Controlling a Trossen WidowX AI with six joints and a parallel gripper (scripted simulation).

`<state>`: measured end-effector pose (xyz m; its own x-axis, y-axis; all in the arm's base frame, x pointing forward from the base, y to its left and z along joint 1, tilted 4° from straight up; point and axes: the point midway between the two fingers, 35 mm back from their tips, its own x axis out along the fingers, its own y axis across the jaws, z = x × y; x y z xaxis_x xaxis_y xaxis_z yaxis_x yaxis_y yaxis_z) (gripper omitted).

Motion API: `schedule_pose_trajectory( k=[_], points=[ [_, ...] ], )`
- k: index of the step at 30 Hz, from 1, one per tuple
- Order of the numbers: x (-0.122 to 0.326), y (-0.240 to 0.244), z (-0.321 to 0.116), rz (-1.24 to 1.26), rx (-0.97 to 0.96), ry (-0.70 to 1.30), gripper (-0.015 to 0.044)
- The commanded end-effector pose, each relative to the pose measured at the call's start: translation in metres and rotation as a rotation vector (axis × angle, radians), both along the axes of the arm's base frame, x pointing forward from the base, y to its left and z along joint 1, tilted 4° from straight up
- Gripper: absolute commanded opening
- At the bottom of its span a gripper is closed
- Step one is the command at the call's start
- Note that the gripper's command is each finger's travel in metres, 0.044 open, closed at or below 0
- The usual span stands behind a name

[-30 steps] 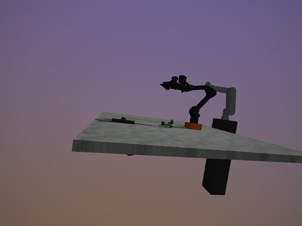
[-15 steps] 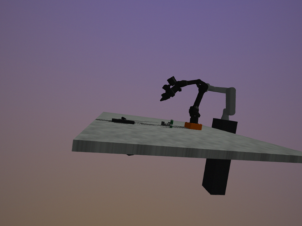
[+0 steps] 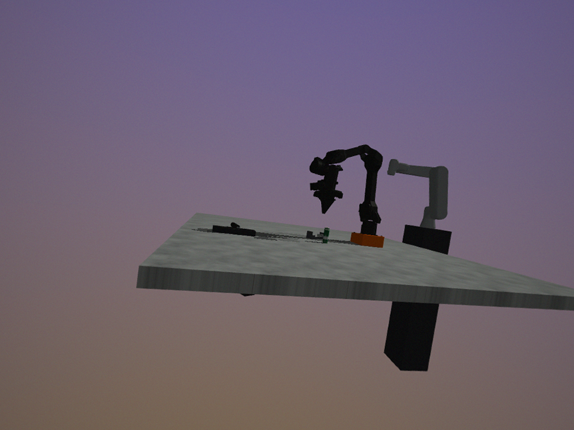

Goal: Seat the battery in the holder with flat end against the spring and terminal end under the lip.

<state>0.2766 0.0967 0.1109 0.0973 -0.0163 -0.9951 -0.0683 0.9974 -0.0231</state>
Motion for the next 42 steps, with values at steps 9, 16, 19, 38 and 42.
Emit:
schedule_pose_trajectory(
  k=[9,16,19,38,42],
  points=[
    [-0.004,0.000,-0.033,-0.005,-0.036,0.065,0.0000],
    [-0.005,-0.004,-0.082,-0.005,-0.037,0.065,0.0000],
    [-0.005,-0.004,-0.082,-0.005,-0.037,0.065,0.0000],
    [-0.005,0.024,-0.083,-0.005,-0.034,0.066,0.0000],
    [-0.005,0.031,-0.083,-0.005,-0.033,0.066,0.0000]
  ],
)
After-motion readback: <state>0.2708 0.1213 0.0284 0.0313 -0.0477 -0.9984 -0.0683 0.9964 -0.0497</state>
